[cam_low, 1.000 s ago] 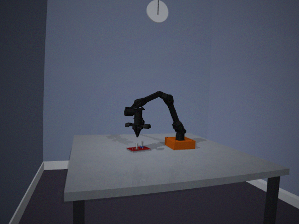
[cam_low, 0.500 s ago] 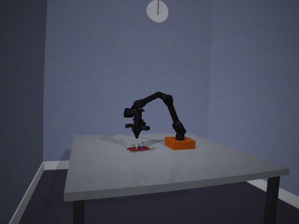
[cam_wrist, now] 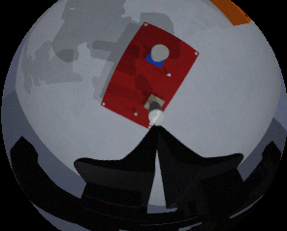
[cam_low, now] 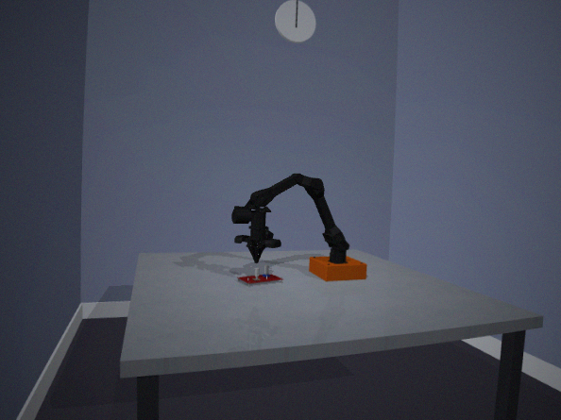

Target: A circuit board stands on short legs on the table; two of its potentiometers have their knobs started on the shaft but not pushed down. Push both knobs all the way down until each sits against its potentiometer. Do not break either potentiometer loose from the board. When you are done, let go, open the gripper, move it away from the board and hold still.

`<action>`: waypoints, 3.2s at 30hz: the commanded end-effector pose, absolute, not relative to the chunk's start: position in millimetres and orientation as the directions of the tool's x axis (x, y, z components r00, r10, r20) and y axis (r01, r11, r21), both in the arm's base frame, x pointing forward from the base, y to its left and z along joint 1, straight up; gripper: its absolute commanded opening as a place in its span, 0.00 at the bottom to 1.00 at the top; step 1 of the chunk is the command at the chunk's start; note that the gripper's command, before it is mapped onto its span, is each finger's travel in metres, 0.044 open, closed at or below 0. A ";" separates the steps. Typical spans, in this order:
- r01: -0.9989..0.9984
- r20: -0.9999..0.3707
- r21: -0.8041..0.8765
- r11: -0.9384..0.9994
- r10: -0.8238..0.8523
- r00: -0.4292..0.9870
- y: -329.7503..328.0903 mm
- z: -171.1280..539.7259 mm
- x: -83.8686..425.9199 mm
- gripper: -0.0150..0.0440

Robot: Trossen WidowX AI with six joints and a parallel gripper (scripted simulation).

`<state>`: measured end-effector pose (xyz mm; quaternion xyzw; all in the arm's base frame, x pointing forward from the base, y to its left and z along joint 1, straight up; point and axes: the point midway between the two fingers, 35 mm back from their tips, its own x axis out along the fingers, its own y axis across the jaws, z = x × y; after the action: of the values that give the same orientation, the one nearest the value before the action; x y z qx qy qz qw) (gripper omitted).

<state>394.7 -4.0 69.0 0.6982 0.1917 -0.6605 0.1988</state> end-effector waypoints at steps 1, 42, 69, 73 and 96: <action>0.527 -0.999 0.022 -0.849 -0.001 0.041 -4.6 59.0 392.3 0.25; 0.527 -0.999 0.022 -0.849 -0.001 0.041 -4.6 46.5 392.6 0.25; 0.527 -0.999 0.022 -0.849 -0.001 0.041 -4.6 45.4 392.7 0.25; 0.527 -0.999 0.022 -0.849 -0.001 0.041 -4.6 45.4 392.7 0.25; 0.527 -0.999 0.022 -0.849 -0.001 0.041 -4.6 42.2 392.8 0.25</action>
<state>393.0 -3.9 45.7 0.6950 0.1924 -0.6641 0.1975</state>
